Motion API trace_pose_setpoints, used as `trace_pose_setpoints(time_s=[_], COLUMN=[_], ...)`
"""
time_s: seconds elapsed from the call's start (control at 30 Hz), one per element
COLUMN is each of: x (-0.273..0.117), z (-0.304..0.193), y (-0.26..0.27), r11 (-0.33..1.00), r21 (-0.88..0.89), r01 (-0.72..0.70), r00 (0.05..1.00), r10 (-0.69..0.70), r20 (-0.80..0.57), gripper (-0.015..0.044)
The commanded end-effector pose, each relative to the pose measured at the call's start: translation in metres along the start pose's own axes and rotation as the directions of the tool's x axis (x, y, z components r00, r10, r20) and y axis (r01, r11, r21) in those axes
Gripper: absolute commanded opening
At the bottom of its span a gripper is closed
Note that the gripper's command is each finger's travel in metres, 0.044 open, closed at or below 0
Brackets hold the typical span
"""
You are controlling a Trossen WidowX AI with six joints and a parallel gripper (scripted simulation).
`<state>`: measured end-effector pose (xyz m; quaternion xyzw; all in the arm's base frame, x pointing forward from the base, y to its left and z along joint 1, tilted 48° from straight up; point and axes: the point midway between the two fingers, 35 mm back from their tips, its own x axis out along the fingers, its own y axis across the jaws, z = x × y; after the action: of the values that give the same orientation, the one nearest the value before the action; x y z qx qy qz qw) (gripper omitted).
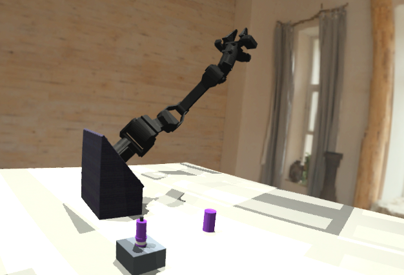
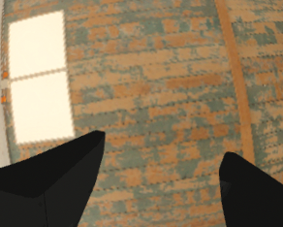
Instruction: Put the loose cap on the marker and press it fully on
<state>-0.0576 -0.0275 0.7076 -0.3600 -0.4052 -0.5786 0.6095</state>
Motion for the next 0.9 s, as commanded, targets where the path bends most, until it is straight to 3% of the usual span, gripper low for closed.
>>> trace_pose_setpoints(time_s=[0.0, 0.2, 0.4, 0.63, 0.87], x=[0.003, -0.011, -0.050, -0.125, -0.223], z=[-0.031, -0.078, -0.122, -0.167, -0.200], y=[0.057, 0.146, 0.232, 0.317, 0.375], r11=[0.985, 0.898, 0.729, 0.455, 0.149], r21=[0.014, 0.076, 0.189, 0.370, 0.575], r01=[-0.170, -0.434, -0.658, -0.810, -0.805], r00=[0.984, 0.887, 0.698, 0.382, -0.005], r10=[0.171, 0.440, 0.685, 0.888, 0.967], r20=[-0.053, -0.137, -0.208, -0.256, -0.257], gripper=[0.0242, 0.0242, 0.0242, 0.0242, 0.0242])
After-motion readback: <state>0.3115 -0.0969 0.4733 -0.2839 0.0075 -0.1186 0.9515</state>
